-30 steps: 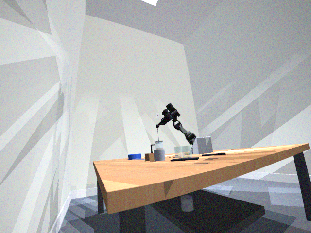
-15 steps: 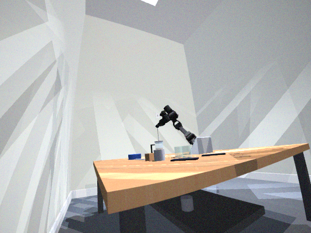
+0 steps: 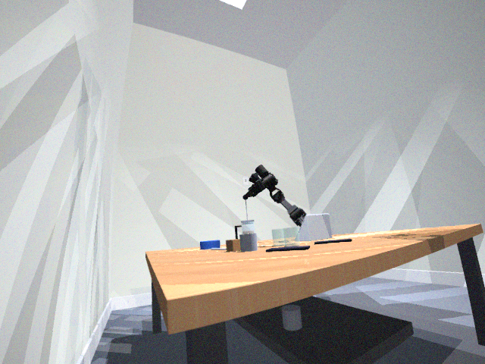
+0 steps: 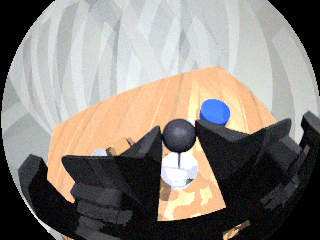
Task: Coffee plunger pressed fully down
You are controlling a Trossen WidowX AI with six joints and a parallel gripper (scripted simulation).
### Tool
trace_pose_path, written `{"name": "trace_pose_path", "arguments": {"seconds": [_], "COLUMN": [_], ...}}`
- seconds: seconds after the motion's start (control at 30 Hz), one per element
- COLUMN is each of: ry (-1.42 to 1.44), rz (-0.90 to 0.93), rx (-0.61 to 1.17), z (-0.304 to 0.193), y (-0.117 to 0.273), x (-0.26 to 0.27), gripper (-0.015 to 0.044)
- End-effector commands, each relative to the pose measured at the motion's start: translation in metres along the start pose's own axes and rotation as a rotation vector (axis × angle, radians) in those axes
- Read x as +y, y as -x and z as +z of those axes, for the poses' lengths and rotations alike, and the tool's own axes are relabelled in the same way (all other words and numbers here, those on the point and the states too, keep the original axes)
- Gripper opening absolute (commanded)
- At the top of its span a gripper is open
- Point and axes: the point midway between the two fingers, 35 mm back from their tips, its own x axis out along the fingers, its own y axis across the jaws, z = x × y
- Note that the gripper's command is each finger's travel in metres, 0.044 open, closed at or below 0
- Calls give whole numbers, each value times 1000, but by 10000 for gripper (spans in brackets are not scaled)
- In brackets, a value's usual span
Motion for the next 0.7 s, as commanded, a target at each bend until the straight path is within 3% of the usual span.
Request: {"name": "trace_pose_path", "arguments": {"seconds": [0.0, 0.67], "ry": [7, 5], "rz": [0, 4], "rx": [2, 8], "z": [-1, -17], "y": [-1, -13], "x": [1, 4], "gripper": [125, 125]}}
